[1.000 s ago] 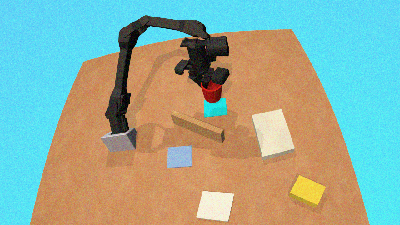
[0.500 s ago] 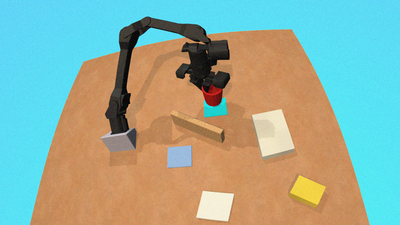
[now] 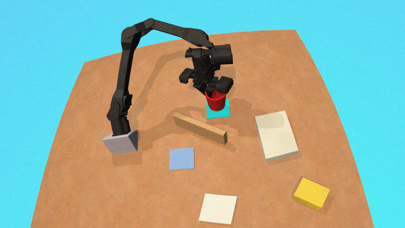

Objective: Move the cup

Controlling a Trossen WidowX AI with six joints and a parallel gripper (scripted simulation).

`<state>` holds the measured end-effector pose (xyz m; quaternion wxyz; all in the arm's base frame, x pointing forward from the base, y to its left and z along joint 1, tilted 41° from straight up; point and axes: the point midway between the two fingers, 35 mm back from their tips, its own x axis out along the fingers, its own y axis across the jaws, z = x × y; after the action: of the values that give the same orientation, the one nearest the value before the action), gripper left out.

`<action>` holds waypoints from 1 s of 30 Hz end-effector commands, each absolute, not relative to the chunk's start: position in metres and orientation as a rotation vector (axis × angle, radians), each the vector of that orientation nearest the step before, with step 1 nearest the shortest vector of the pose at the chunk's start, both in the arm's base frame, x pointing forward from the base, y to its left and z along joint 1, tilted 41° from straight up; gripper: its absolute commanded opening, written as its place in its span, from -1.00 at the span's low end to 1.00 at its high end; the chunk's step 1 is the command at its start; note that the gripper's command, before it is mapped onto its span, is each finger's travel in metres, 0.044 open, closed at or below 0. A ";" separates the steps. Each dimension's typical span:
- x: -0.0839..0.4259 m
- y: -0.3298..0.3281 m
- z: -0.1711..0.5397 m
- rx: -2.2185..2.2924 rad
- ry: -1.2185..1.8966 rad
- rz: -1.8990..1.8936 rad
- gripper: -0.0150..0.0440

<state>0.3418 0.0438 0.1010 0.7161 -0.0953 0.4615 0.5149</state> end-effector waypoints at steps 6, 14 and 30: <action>0.341 0.053 0.092 -0.203 1.022 1.141 -0.49; 0.341 0.052 0.093 -0.210 1.022 1.142 -0.49; 0.341 0.052 0.093 -0.210 1.022 1.142 -0.06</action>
<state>0.3413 0.0521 0.0925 0.7159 -0.0945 0.4615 0.5153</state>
